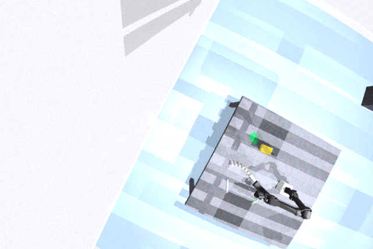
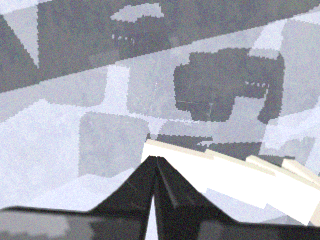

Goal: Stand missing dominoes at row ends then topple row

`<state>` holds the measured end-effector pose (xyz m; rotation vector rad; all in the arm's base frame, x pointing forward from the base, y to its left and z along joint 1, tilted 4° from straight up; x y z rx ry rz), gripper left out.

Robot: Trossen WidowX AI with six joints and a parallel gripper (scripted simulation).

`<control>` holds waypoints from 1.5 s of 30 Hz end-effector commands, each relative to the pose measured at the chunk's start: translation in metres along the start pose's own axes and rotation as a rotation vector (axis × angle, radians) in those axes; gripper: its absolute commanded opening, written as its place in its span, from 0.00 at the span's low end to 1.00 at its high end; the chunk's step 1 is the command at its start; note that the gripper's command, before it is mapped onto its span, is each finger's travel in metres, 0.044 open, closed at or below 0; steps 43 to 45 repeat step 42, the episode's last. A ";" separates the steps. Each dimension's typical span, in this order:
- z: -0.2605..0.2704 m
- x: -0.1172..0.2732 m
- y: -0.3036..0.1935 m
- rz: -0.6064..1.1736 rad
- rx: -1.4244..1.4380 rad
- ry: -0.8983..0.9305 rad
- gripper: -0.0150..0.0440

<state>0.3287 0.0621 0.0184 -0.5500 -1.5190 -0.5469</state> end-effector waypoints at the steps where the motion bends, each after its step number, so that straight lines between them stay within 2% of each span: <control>1: -0.015 0.022 -0.003 0.016 -0.022 -0.001 0.25; 5: -0.023 0.035 -0.009 0.048 -0.046 0.008 0.25; 45: -0.023 0.035 -0.009 0.048 -0.046 0.008 0.25</control>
Point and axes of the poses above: the point midway between the two fingers, 35 mm back from their tips, its own x axis back along the fingers, its own z axis across the jaws, y = z × x, the point moved 2 cm from there along x, back along the fingers, and after that the axes turned 15 degrees about -x, right-handed, at the moved point
